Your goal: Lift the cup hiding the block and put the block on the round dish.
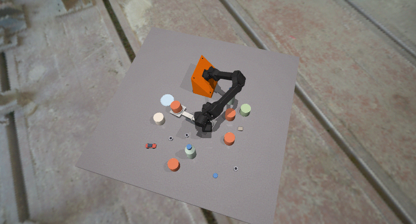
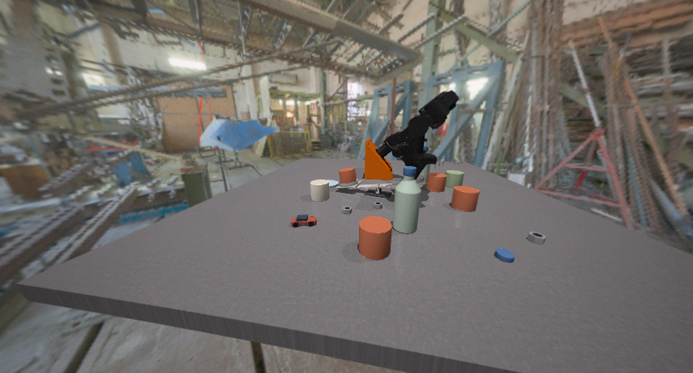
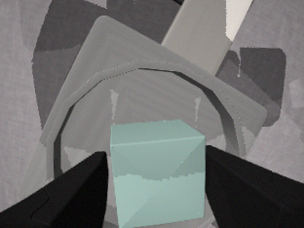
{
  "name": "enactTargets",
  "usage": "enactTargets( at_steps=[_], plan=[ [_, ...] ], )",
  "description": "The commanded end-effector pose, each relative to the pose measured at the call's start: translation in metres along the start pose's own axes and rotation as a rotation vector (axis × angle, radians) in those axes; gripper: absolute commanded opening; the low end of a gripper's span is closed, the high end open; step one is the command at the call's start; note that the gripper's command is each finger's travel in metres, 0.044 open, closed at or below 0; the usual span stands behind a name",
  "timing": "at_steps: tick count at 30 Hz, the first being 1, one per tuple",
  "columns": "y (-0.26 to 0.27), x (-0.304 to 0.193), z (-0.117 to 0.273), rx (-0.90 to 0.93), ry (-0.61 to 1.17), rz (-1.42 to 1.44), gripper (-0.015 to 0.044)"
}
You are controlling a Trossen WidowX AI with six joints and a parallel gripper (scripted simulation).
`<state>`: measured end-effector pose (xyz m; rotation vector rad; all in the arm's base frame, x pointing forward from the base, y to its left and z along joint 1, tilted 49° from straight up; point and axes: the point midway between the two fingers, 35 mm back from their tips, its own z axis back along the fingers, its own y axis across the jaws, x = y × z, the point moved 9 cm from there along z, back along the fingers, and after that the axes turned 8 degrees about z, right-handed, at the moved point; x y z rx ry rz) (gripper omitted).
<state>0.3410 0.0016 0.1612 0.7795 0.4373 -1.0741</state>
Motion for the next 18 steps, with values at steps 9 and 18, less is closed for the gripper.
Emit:
enactTargets(
  at_steps=[9,18],
  plan=[
    [0.001,0.001,0.007,0.002,0.000,-0.003,0.0010],
    [0.003,0.003,0.054,0.000,-0.005,-0.003,0.0000]
  ],
)
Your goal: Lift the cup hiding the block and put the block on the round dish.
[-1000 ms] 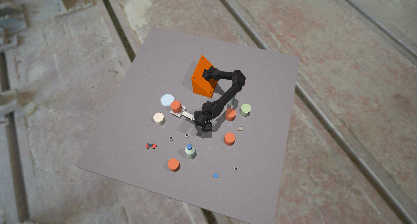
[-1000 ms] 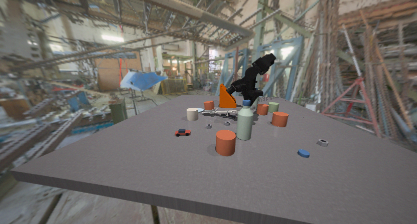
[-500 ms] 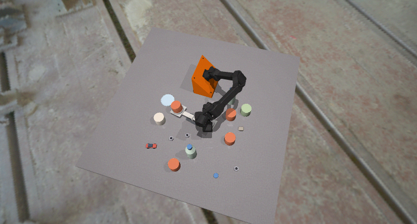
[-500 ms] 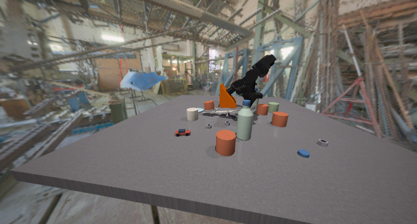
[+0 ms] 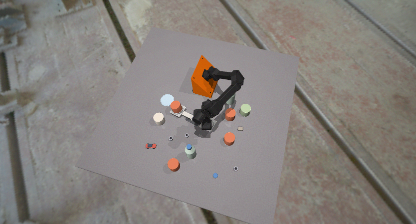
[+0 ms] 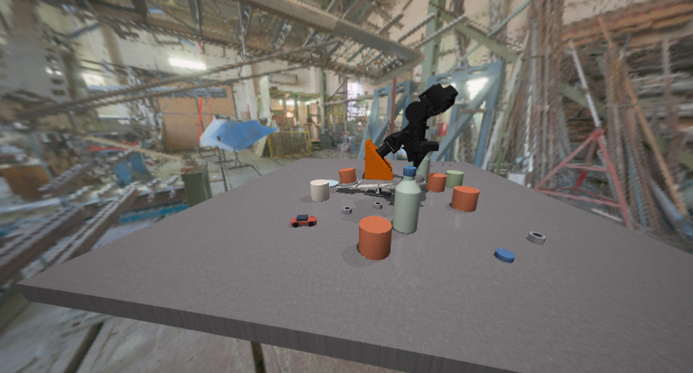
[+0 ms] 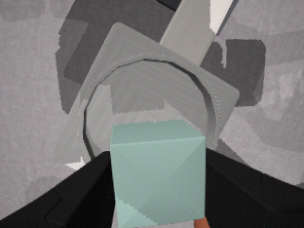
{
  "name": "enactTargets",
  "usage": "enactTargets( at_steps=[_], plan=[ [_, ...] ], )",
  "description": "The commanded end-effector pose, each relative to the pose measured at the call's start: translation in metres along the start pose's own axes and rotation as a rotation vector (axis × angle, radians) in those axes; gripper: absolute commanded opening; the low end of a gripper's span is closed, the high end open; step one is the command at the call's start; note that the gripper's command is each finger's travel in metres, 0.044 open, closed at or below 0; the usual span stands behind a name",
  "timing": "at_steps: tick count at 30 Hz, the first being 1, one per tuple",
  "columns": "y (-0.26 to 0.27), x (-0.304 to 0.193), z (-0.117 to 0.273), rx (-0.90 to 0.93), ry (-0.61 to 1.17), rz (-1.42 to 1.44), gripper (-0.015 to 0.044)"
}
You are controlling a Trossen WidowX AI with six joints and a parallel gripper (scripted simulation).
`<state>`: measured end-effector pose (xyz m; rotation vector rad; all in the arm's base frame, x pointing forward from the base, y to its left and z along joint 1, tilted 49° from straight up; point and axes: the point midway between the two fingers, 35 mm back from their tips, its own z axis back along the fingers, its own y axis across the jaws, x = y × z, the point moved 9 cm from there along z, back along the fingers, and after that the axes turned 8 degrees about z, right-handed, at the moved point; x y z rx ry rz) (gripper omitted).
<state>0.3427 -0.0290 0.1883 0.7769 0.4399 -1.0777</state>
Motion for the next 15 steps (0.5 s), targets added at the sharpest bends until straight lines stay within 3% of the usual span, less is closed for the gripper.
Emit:
enactTargets(
  at_steps=[1,8,15],
  plan=[
    [0.000,0.001,0.018,0.002,-0.005,0.001,0.0000],
    [-0.003,-0.001,0.050,0.002,-0.001,0.001,0.0000],
    [-0.008,0.017,0.052,0.001,-0.008,-0.001,0.0000]
  ],
)
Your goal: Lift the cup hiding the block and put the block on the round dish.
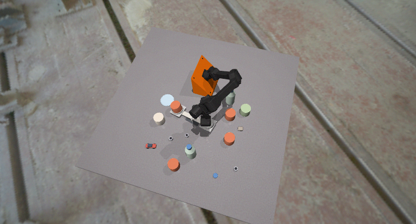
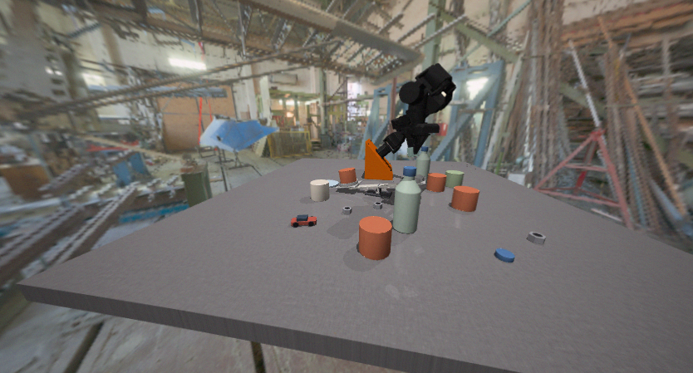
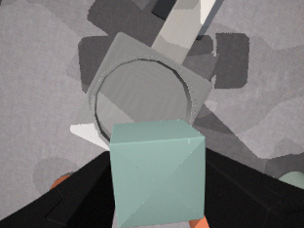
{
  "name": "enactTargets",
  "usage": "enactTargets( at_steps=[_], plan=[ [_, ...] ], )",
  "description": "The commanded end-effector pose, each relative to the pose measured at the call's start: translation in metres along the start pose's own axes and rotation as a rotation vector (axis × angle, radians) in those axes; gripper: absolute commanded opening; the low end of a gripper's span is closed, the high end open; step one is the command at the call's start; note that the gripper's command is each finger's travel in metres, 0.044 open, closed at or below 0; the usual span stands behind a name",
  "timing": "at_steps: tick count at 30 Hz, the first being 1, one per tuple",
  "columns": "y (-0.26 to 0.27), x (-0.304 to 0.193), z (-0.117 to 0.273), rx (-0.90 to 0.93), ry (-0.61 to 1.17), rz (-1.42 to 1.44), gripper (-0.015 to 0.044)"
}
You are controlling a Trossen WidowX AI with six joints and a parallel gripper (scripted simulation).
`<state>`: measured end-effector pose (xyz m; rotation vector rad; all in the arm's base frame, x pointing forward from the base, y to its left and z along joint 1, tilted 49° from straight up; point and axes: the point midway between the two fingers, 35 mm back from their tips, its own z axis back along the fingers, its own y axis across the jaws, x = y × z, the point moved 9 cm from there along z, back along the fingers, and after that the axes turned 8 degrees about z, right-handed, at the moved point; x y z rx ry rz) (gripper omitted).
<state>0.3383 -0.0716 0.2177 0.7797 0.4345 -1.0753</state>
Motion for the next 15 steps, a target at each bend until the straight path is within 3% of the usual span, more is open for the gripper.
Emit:
enactTargets(
  at_steps=[1,15],
  plan=[
    [-0.006,0.018,0.000,-0.003,-0.008,-0.006,0.0000],
    [-0.043,0.082,-0.007,-0.030,-0.020,-0.048,0.0000]
  ],
)
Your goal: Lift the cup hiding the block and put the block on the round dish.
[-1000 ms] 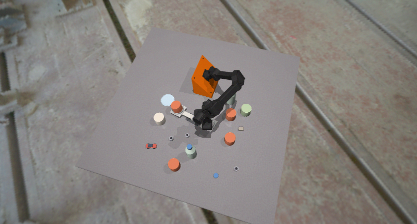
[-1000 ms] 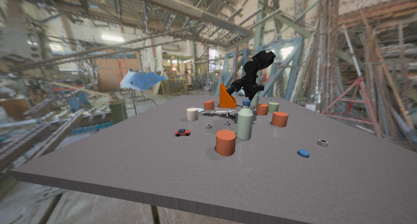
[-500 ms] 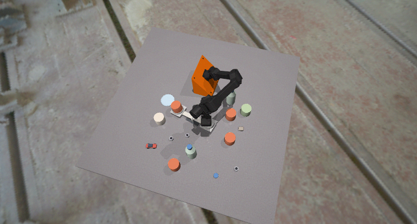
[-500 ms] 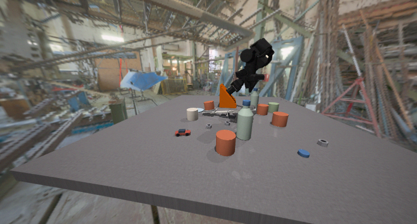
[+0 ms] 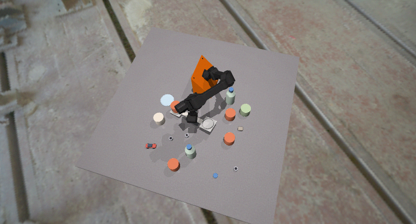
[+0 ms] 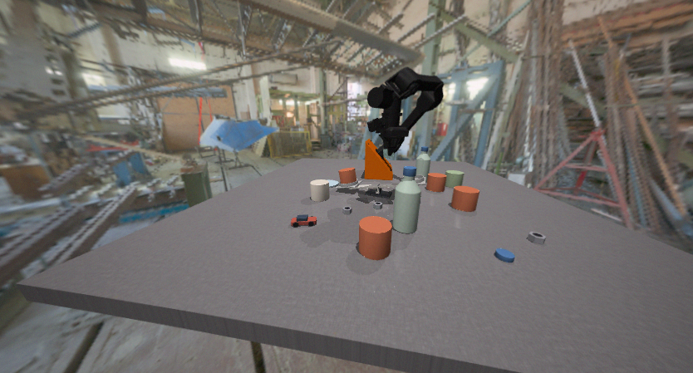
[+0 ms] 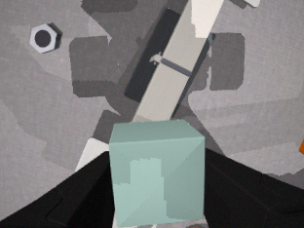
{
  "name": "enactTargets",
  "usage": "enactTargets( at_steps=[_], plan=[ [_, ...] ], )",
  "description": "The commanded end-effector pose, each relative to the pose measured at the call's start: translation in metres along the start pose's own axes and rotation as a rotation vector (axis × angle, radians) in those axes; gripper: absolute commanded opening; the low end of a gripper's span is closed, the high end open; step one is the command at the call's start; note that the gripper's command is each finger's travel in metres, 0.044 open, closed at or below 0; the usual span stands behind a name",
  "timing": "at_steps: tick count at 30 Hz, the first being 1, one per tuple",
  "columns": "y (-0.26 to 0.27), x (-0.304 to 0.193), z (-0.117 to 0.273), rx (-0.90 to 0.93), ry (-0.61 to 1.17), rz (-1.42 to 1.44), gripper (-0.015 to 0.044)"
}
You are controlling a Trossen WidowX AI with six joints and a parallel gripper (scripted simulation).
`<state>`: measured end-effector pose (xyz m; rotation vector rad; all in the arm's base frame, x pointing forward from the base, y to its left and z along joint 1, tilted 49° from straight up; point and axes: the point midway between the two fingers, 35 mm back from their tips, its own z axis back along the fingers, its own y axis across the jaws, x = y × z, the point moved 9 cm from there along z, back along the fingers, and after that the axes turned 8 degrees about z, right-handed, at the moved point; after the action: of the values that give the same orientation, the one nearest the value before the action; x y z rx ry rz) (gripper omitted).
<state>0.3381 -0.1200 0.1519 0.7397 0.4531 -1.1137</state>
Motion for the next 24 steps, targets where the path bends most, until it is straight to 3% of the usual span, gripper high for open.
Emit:
enactTargets(
  at_steps=[1,24],
  plan=[
    [-0.008,0.012,-0.001,-0.005,-0.005,-0.001,0.0000],
    [-0.070,0.098,-0.024,-0.018,-0.019,0.036,0.0000]
  ],
)
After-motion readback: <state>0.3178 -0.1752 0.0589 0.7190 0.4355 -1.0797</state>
